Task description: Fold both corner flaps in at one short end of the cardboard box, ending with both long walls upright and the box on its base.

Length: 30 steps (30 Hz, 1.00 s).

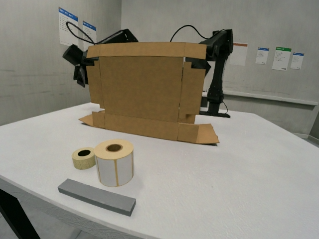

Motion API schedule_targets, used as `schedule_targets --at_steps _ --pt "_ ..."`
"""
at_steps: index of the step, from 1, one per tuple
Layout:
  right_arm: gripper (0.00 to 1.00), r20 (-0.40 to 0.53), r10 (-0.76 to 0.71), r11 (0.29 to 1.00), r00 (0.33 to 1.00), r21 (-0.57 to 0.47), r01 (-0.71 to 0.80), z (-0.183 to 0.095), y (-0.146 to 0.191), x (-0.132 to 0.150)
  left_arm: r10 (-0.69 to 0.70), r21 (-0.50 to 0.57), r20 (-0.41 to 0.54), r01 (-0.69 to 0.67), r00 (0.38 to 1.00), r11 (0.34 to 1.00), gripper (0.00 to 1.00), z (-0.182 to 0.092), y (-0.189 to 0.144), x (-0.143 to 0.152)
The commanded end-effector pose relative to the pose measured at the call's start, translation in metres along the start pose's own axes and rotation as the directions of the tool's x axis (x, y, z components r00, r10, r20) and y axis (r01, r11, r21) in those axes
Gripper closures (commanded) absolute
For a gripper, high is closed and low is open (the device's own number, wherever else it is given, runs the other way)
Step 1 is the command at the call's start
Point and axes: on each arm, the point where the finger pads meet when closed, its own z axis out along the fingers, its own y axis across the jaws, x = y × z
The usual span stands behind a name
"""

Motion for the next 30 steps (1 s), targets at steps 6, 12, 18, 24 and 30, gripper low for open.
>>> schedule_targets --at_steps 6,12,18,24,30 --pt "0.70 -0.066 -0.181 0.960 0.981 -0.231 0.161 0.012 0.001 0.024 0.042 0.011 0.022 -0.042 0.999 0.999 0.73 -0.003 -0.004 -0.008" --pt "0.70 -0.078 -0.215 0.936 0.974 -0.302 0.182 0.023 -0.001 0.040 0.043 0.009 0.023 -0.043 0.999 0.999 0.73 -0.003 -0.004 -0.008" --pt "0.70 -0.060 -0.224 0.939 0.973 -0.282 0.199 0.023 -0.007 0.032 0.043 0.009 0.023 -0.043 0.999 0.999 0.73 -0.003 -0.004 -0.008" --pt "0.70 -0.058 -0.223 0.939 0.973 -0.282 0.198 0.023 -0.007 0.032 0.033 0.013 0.011 -0.033 0.999 0.999 0.73 0.008 -0.006 -0.005" --pt "0.70 -0.058 -0.229 0.939 0.972 -0.278 0.205 0.019 -0.002 0.024 0.032 0.015 0.011 -0.032 0.999 0.999 0.73 0.017 -0.008 -0.006"
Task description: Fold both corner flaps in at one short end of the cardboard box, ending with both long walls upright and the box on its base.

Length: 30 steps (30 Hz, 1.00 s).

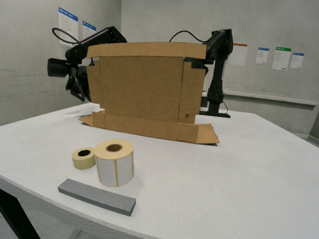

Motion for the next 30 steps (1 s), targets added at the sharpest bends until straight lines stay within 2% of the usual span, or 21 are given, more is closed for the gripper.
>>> schedule_targets --at_steps 1,14,15,16,30 --pt "0.70 0.011 -0.053 0.998 0.999 0.020 0.053 -0.008 -0.004 -0.021 0.003 -0.019 0.022 -0.002 1.000 1.000 0.73 0.004 0.004 -0.007" --pt "0.70 0.007 -0.026 1.000 1.000 0.004 0.026 0.011 -0.001 -0.011 0.000 -0.014 0.019 0.000 1.000 1.000 0.73 0.022 0.003 -0.006" --pt "0.70 0.007 -0.027 1.000 1.000 0.005 0.027 0.012 -0.001 -0.011 -0.001 -0.011 0.017 0.001 1.000 1.000 0.85 0.023 0.002 -0.006" --pt "0.70 0.007 -0.028 1.000 1.000 0.006 0.028 0.013 -0.002 -0.012 0.008 -0.031 0.029 -0.007 1.000 1.000 0.86 0.017 0.005 -0.010" --pt "0.70 0.007 -0.020 1.000 1.000 -0.001 0.020 0.033 0.000 -0.009 0.013 -0.032 0.039 -0.012 0.999 0.999 0.90 0.012 0.004 -0.010"
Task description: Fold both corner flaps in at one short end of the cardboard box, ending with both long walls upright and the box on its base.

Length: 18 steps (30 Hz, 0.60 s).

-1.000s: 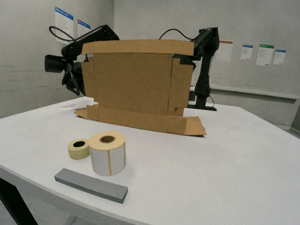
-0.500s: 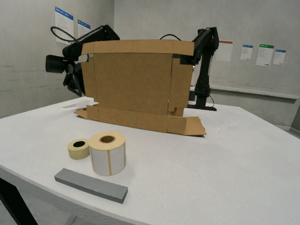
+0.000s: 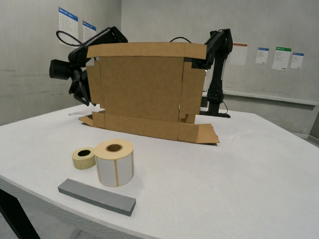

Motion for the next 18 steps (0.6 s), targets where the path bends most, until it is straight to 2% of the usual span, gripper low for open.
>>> schedule_targets --at_steps 1,18 --pt "0.70 0.009 -0.003 1.000 1.000 0.017 0.003 0.0050 -0.0046 -0.0020 0.011 -0.021 0.034 -0.010 0.999 1.000 0.90 -0.0082 0.0006 -0.0083" --pt "0.70 0.009 -0.012 1.000 1.000 0.025 0.011 0.0121 -0.0077 -0.0041 0.006 -0.015 0.029 -0.006 1.000 1.000 0.96 -0.0092 -0.0016 -0.0041"
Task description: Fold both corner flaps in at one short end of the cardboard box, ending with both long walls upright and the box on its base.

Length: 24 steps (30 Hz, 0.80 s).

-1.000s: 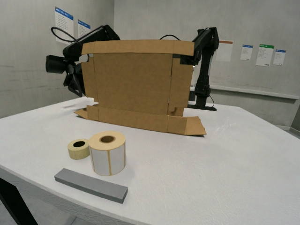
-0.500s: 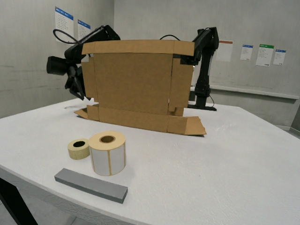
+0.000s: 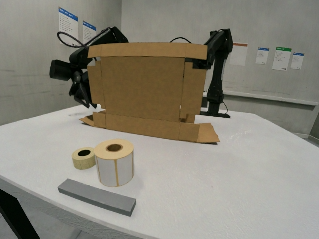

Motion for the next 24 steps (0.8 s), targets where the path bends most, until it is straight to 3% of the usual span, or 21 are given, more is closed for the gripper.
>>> schedule_targets --at_steps 1,12,13,24 --pt "0.70 0.010 -0.006 1.000 1.000 0.012 0.006 0.001 -0.004 -0.003 0.007 -0.015 0.029 -0.007 1.000 1.000 0.96 -0.010 0.000 -0.005" --pt "0.70 0.009 -0.011 1.000 1.000 0.015 0.011 -0.003 -0.005 -0.005 0.008 -0.015 0.029 -0.007 1.000 1.000 0.97 -0.010 0.000 -0.005" --pt "0.73 0.009 -0.006 1.000 1.000 0.014 0.006 0.000 -0.004 -0.002 0.008 -0.016 0.029 -0.007 1.000 1.000 0.97 -0.010 0.000 -0.005" --pt "0.73 0.010 -0.001 1.000 1.000 0.005 0.001 0.014 0.001 0.003 0.008 -0.016 0.029 -0.007 1.000 1.000 0.97 -0.010 0.000 -0.005"
